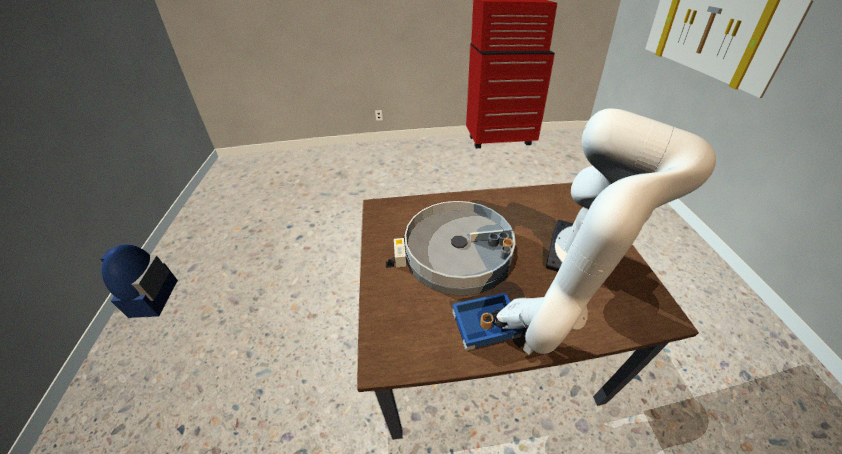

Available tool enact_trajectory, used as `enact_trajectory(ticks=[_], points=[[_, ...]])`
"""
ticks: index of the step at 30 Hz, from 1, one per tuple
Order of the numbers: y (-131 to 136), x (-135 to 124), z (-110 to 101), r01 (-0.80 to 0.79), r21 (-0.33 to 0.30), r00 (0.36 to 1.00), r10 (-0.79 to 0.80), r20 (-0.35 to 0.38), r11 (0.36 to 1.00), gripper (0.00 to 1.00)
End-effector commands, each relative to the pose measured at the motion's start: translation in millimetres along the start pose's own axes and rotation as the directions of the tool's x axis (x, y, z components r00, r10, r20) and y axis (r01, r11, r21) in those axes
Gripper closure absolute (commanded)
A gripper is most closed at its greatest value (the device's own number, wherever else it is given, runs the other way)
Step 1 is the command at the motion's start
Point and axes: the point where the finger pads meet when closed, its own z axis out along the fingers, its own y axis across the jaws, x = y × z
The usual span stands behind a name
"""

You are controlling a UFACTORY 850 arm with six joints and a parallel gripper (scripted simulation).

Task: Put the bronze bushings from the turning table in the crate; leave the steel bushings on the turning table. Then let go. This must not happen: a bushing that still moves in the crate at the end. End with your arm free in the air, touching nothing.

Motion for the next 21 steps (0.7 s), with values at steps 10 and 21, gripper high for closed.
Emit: enact_trajectory(ticks=[10,21], points=[[0.6,-0.1,-0.3,-0.001,-0.001,1.000,0.001,0.000,1.000,0.89],[0.6,-0.1,-0.3,-0.001,-0.001,1.000,0.001,0.000,1.000,0.89]])
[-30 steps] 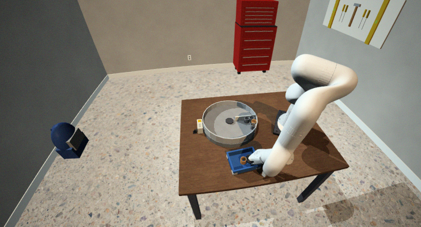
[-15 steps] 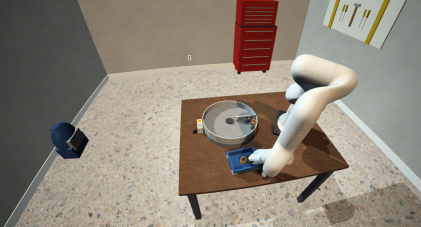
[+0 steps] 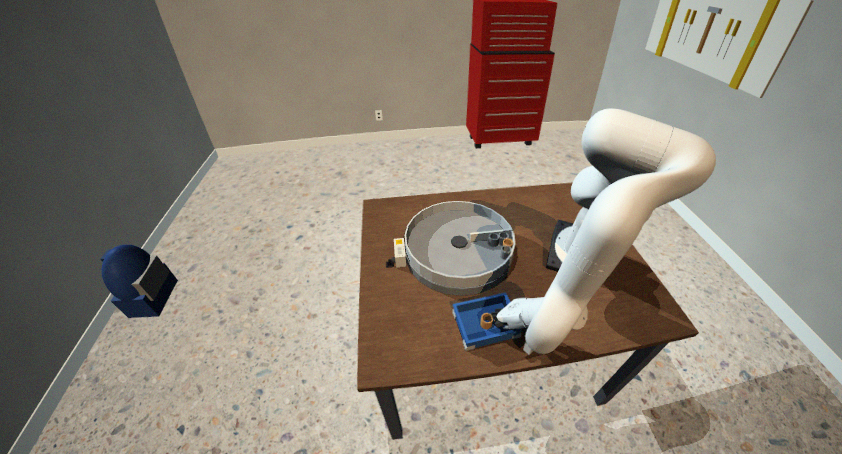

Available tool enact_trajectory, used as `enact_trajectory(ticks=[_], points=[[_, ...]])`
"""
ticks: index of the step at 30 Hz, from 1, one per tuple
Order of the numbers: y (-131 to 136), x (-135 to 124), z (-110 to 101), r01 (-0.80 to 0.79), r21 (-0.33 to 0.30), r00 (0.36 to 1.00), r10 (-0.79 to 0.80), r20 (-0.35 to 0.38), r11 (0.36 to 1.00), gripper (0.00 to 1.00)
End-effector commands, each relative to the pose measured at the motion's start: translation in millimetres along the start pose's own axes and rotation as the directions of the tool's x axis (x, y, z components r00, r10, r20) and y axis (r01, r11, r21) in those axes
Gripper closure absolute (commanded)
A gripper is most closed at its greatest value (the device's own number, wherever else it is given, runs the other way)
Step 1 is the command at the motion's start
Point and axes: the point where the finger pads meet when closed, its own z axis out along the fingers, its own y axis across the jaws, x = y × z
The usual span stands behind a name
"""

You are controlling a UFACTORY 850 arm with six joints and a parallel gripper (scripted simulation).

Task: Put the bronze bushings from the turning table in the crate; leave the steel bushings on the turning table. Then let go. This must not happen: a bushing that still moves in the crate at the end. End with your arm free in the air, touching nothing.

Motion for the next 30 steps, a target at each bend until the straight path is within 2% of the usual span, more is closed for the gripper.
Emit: enact_trajectory(ticks=[1,24,30], points=[[0.6,-0.1,-0.3,-0.001,-0.001,1.000,0.001,0.000,1.000,0.89],[0.6,-1.0,-1.4,-0.001,-0.001,1.000,0.001,0.000,1.000,0.89],[0.5,-10.3,-12.4,-0.001,-0.001,1.000,0.001,0.000,1.000,0.89]])
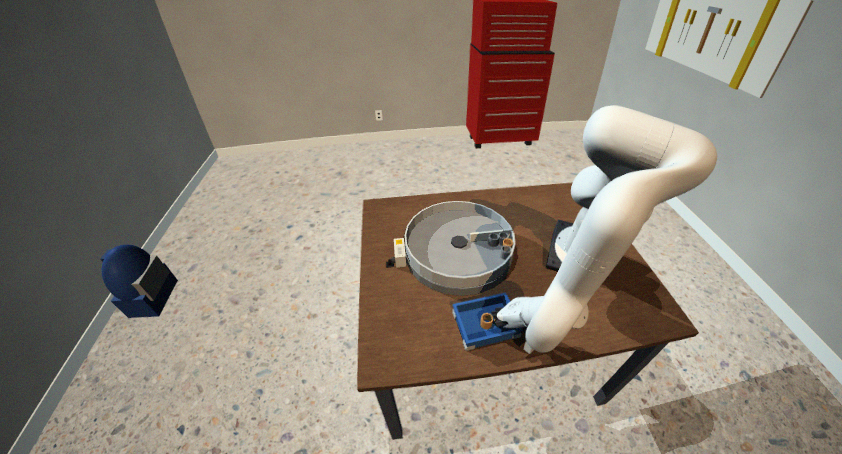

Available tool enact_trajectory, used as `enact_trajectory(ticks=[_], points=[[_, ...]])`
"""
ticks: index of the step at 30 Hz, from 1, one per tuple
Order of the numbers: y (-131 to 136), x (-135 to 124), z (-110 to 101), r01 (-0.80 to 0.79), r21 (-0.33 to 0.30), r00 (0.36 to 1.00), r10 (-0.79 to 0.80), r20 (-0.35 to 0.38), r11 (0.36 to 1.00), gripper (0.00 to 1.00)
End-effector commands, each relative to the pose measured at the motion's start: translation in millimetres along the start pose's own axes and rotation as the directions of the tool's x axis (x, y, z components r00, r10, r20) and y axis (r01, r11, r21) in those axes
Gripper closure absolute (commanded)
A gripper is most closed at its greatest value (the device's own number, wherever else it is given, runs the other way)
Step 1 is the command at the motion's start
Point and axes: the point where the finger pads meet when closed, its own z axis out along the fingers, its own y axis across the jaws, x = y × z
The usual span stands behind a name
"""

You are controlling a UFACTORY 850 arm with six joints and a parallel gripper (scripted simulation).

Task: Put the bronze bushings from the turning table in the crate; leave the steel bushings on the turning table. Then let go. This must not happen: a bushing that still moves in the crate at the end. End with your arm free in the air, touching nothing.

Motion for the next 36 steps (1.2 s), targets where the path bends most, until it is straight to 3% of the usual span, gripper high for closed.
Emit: enact_trajectory(ticks=[1,9,18,36], points=[[0.7,-9.4,-11.5,-0.001,-0.001,1.000,0.001,0.000,1.000,0.89],[0.6,-33.7,-40.4,-0.001,-0.001,1.000,0.001,0.000,1.000,0.89],[0.6,-49.4,-59.2,-0.001,-0.001,1.000,0.001,0.000,1.000,0.89],[0.6,-53.0,-63.5,-0.001,-0.001,1.000,0.001,0.000,1.000,0.89]])
